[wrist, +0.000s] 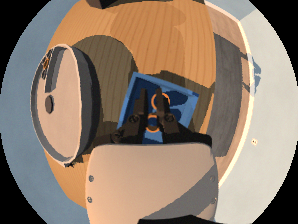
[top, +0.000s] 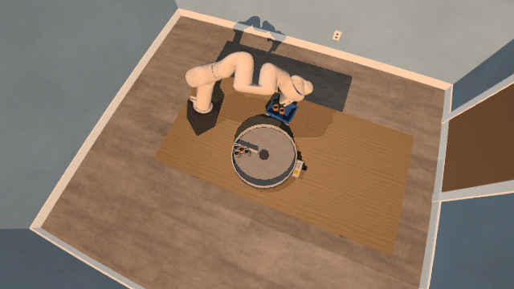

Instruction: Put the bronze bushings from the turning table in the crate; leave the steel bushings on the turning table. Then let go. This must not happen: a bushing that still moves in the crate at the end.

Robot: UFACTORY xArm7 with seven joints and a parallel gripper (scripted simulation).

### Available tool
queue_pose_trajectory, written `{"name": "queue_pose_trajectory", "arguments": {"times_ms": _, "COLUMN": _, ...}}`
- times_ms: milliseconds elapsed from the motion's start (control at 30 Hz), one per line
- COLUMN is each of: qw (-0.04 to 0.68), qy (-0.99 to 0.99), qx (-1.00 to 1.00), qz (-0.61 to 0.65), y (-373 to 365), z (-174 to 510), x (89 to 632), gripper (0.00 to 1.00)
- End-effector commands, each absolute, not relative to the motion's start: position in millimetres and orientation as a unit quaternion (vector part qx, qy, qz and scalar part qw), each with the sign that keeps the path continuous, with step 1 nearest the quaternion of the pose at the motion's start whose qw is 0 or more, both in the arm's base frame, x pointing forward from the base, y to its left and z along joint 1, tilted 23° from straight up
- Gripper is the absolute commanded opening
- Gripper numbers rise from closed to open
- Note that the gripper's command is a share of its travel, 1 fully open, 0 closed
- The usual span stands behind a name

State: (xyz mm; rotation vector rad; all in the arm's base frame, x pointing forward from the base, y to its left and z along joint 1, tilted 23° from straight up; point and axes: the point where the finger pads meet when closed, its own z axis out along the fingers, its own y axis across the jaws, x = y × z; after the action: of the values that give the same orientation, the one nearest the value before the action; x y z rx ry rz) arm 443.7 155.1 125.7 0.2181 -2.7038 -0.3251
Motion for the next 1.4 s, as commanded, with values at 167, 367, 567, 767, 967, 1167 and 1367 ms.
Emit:
{"name": "queue_pose_trajectory", "arguments": {"times_ms": 167, "qw": 0.202, "qy": -0.969, "qx": 0.078, "qz": -0.117, "y": 155, "z": 127, "x": 445, "gripper": 0.11}}
{"name": "queue_pose_trajectory", "arguments": {"times_ms": 367, "qw": 0.202, "qy": -0.969, "qx": 0.078, "qz": -0.117, "y": 144, "z": 123, "x": 442, "gripper": 0.1}}
{"name": "queue_pose_trajectory", "arguments": {"times_ms": 567, "qw": 0.203, "qy": -0.969, "qx": 0.078, "qz": -0.117, "y": 87, "z": 102, "x": 429, "gripper": 0.1}}
{"name": "queue_pose_trajectory", "arguments": {"times_ms": 767, "qw": 0.202, "qy": -0.969, "qx": 0.078, "qz": -0.117, "y": 40, "z": 84, "x": 418, "gripper": 0.1}}
{"name": "queue_pose_trajectory", "arguments": {"times_ms": 967, "qw": 0.202, "qy": -0.969, "qx": 0.078, "qz": -0.117, "y": -6, "z": 67, "x": 407, "gripper": 0.1}}
{"name": "queue_pose_trajectory", "arguments": {"times_ms": 1167, "qw": 0.202, "qy": -0.969, "qx": 0.078, "qz": -0.117, "y": -48, "z": 52, "x": 398, "gripper": 0.1}}
{"name": "queue_pose_trajectory", "arguments": {"times_ms": 1367, "qw": 0.202, "qy": -0.969, "qx": 0.078, "qz": -0.117, "y": -94, "z": 35, "x": 387, "gripper": 0.1}}
